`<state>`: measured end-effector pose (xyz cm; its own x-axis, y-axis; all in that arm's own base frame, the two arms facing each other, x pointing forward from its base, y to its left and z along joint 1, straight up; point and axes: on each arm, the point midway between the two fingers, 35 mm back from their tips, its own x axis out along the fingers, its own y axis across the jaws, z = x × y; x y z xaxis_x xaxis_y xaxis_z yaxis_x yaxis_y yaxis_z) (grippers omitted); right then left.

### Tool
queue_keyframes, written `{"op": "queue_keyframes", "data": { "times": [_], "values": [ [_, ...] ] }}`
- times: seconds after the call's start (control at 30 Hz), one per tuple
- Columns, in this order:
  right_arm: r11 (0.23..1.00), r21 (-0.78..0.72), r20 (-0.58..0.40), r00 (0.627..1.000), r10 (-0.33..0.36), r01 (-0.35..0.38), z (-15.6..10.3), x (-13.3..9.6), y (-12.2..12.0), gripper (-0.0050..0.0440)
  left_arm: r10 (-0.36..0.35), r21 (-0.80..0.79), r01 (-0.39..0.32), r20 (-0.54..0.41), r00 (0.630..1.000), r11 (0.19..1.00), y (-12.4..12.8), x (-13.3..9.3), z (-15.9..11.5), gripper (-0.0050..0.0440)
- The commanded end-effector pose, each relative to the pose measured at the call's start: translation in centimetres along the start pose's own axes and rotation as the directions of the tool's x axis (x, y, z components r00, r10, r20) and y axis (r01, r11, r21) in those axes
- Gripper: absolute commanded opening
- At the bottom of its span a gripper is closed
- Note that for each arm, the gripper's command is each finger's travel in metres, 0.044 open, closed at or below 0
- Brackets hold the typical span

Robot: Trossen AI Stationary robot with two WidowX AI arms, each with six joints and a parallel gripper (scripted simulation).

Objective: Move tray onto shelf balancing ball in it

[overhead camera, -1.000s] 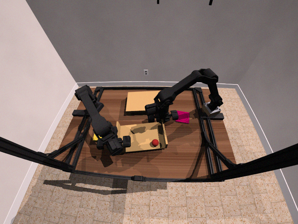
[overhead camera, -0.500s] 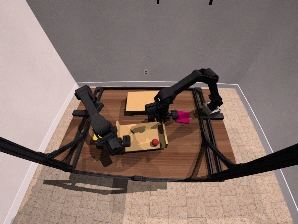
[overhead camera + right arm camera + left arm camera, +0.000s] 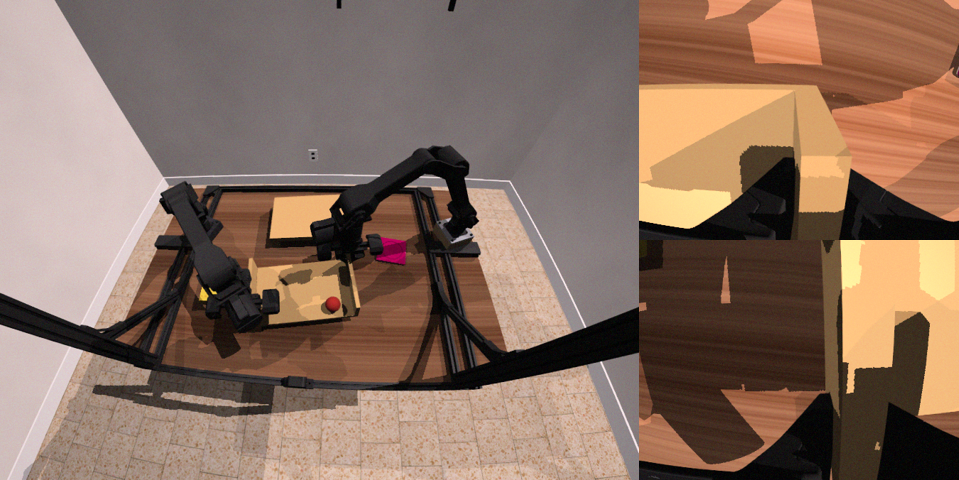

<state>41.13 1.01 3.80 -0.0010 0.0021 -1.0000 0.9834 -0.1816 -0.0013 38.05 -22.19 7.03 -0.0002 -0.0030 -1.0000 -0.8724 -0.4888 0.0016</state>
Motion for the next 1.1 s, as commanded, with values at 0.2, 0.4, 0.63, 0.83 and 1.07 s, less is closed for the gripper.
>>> {"op": "queue_keyframes", "data": {
  "times": [0.2, 0.4, 0.63, 0.83, 1.07],
  "values": [
    [1.000, -0.002, -0.011, 1.000, 0.003, -0.003, -0.2, -0.7, 0.0, 0.0020, 0.000, -0.001, 0.000, -0.010, 1.000, 1.000, 0.0, -0.7, -0.1, 0.0020],
    [1.000, -0.002, -0.008, 1.000, 0.002, -0.002, -0.2, -0.9, 0.0, 0.0020, -0.001, -0.001, 0.001, -0.007, 1.000, 1.000, 0.0, -1.0, -0.2, 0.0020],
    [1.000, -0.002, -0.011, 1.000, 0.003, -0.003, -0.2, -0.9, 0.0, 0.0020, 0.000, -0.001, 0.000, -0.010, 1.000, 1.000, 0.0, -1.0, -0.1, 0.0020],
    [1.000, -0.002, -0.011, 1.000, 0.003, -0.003, -0.2, -1.4, 0.0, 0.0020, 0.000, -0.001, 0.000, -0.010, 1.000, 1.000, 0.0, -1.4, -0.1, 0.0020],
    [1.000, -0.002, -0.008, 1.000, 0.003, -0.003, -0.2, -1.5, 0.0, 0.0020, 0.000, -0.001, 0.000, -0.007, 1.000, 1.000, 0.0, -1.6, -0.2, 0.0020]
  ]
}}
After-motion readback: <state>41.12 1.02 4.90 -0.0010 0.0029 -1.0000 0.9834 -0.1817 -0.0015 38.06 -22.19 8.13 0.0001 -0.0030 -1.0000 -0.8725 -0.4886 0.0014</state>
